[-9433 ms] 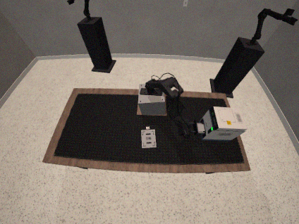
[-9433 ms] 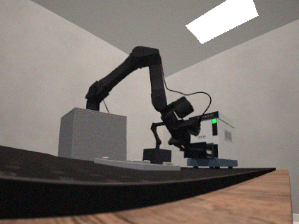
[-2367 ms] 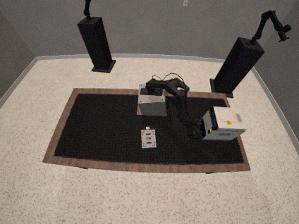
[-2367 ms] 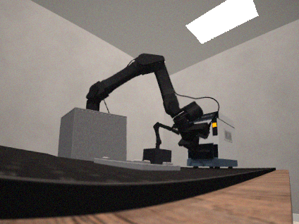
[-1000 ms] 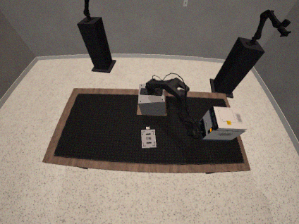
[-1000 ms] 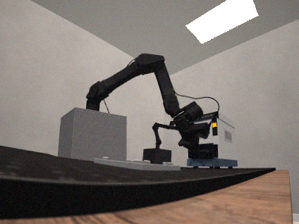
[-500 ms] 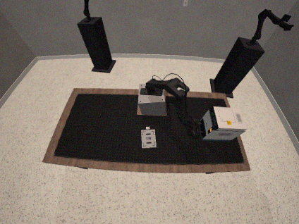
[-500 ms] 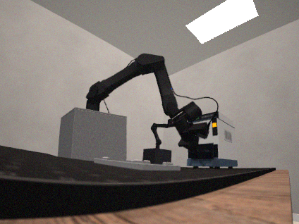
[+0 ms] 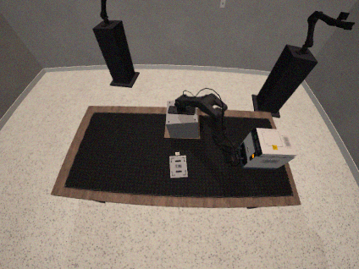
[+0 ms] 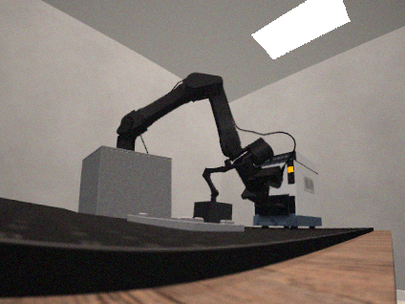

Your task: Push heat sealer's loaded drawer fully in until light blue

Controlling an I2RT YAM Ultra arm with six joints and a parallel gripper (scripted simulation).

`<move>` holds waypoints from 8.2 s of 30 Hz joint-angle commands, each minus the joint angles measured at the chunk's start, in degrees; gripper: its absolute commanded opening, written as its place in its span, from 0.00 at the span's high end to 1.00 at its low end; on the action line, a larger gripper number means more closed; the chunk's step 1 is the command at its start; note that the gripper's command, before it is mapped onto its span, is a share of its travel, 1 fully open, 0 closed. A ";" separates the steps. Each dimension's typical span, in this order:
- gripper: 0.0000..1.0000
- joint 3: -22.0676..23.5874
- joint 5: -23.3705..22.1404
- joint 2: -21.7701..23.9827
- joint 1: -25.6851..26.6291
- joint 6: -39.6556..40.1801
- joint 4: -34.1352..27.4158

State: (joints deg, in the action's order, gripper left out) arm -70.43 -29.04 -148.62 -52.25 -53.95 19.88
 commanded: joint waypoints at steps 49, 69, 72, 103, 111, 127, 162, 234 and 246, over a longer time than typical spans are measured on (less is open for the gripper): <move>0.70 -0.97 1.37 0.52 -0.49 -0.05 2.57; 0.70 -0.97 1.37 0.52 -0.49 -0.05 2.57; 0.70 -0.97 1.37 0.52 -0.49 -0.05 2.57; 0.70 0.61 0.40 2.04 0.17 0.91 3.01; 0.70 0.62 0.40 2.04 0.17 0.91 3.01; 0.70 0.62 0.40 2.04 0.17 0.91 3.01; 0.70 6.73 -0.61 6.91 2.75 2.69 0.71; 0.70 12.97 -2.84 17.53 6.15 6.94 -3.15; 0.70 12.97 -2.84 17.53 6.15 6.94 -3.15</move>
State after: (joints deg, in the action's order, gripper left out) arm -56.80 -30.98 -133.34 -45.65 -48.12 15.68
